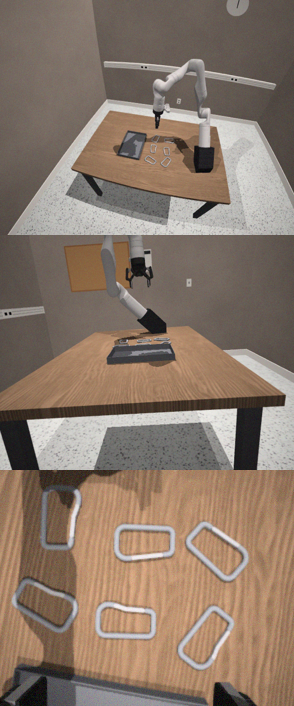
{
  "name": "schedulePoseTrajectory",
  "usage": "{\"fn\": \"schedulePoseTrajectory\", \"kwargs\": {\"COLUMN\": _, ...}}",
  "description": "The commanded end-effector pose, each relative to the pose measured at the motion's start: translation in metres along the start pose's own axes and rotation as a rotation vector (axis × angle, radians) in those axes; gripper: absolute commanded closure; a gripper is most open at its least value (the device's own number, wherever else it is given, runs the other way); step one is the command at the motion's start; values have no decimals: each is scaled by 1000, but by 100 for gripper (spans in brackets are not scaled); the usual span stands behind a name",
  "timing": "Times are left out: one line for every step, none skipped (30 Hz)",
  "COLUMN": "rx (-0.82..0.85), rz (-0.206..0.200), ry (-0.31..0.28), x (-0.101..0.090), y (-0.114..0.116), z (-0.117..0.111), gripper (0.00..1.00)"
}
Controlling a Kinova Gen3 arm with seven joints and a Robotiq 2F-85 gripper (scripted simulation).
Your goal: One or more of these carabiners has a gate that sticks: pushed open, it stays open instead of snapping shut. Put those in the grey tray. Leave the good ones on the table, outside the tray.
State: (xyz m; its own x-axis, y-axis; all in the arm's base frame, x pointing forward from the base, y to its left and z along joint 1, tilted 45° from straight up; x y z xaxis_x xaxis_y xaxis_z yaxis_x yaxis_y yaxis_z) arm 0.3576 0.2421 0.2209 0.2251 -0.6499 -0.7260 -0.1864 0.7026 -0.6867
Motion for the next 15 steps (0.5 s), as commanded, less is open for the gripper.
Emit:
{"fn": "schedulePoseTrajectory", "kwargs": {"rx": -8, "rz": -20, "ry": 17, "x": 4, "y": 1, "z": 6, "gripper": 0}}
{"fn": "schedulePoseTrajectory", "kwargs": {"rx": -8, "rz": -20, "ry": 17, "x": 4, "y": 1, "z": 6, "gripper": 0}}
{"fn": "schedulePoseTrajectory", "kwargs": {"rx": -8, "rz": -20, "ry": 17, "x": 4, "y": 1, "z": 6, "gripper": 0}}
{"fn": "schedulePoseTrajectory", "kwargs": {"rx": -8, "rz": -20, "ry": 17, "x": 4, "y": 1, "z": 6, "gripper": 0}}
{"fn": "schedulePoseTrajectory", "kwargs": {"rx": -8, "rz": -20, "ry": 17, "x": 4, "y": 1, "z": 6, "gripper": 0}}
{"fn": "schedulePoseTrajectory", "kwargs": {"rx": -8, "rz": -20, "ry": 17, "x": 4, "y": 1, "z": 6, "gripper": 0}}
{"fn": "schedulePoseTrajectory", "kwargs": {"rx": -8, "rz": -20, "ry": 17, "x": 4, "y": 1, "z": 6, "gripper": 0}}
{"fn": "schedulePoseTrajectory", "kwargs": {"rx": -8, "rz": -20, "ry": 17, "x": 4, "y": 1, "z": 6, "gripper": 0}}
{"fn": "schedulePoseTrajectory", "kwargs": {"rx": -8, "rz": -16, "ry": 15, "x": 45, "y": -25, "z": -27, "gripper": 0}}
{"fn": "schedulePoseTrajectory", "kwargs": {"rx": -8, "rz": -16, "ry": 15, "x": 45, "y": -25, "z": -27, "gripper": 0}}
{"fn": "schedulePoseTrajectory", "kwargs": {"rx": -8, "rz": -16, "ry": 15, "x": 45, "y": -25, "z": -27, "gripper": 0}}
{"fn": "schedulePoseTrajectory", "kwargs": {"rx": -8, "rz": -16, "ry": 15, "x": 45, "y": -25, "z": -27, "gripper": 0}}
{"fn": "schedulePoseTrajectory", "kwargs": {"rx": -8, "rz": -16, "ry": 15, "x": 45, "y": -25, "z": -27, "gripper": 0}}
{"fn": "schedulePoseTrajectory", "kwargs": {"rx": -8, "rz": -16, "ry": 15, "x": 45, "y": -25, "z": -27, "gripper": 0}}
{"fn": "schedulePoseTrajectory", "kwargs": {"rx": -8, "rz": -16, "ry": 15, "x": 45, "y": -25, "z": -27, "gripper": 0}}
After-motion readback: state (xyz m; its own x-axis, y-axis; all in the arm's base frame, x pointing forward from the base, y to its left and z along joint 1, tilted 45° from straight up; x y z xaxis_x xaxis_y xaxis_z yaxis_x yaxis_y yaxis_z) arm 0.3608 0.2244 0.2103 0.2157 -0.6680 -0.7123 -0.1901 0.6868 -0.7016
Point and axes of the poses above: the point where the finger pads meet when closed, its own x axis out along the fingers, its own y axis across the jaws, z = x × y, the point moved 6 cm from there along -x, back along the fingers, and after that the axes turned 1 degree about x, right-handed, at the moved point
